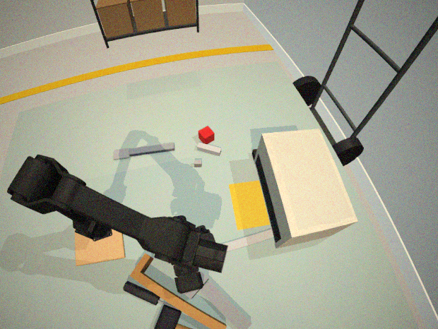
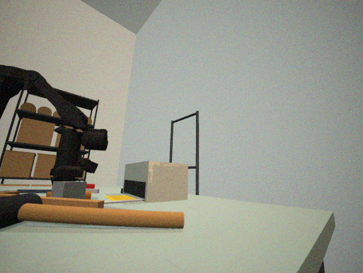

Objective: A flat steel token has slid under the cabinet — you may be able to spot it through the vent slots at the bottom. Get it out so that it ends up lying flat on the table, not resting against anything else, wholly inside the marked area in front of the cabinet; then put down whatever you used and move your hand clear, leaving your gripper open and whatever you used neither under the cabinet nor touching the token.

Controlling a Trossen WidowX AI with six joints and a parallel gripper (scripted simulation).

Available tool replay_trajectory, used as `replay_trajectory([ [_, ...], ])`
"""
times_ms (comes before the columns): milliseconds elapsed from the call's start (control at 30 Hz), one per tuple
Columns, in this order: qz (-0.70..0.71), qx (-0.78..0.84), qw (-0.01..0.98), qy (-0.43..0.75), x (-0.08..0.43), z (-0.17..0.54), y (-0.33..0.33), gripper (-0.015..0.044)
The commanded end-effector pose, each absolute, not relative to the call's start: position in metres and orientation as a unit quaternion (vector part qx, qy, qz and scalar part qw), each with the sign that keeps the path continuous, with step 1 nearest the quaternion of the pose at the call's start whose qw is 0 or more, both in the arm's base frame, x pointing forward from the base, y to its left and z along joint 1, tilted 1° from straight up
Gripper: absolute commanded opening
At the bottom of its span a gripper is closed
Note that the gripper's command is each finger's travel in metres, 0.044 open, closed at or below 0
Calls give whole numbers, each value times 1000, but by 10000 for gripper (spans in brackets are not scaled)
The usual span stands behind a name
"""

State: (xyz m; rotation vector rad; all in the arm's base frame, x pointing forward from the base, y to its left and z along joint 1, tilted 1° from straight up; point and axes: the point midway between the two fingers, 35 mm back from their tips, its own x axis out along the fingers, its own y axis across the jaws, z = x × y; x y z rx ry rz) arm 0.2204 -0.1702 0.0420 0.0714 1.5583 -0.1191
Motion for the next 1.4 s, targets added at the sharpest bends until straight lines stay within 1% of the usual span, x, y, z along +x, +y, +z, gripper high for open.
replay_trajectory([
  [0,-53,32,710,701,228,42,-171,0],
  [1367,-52,31,712,700,279,44,-176,0],
])
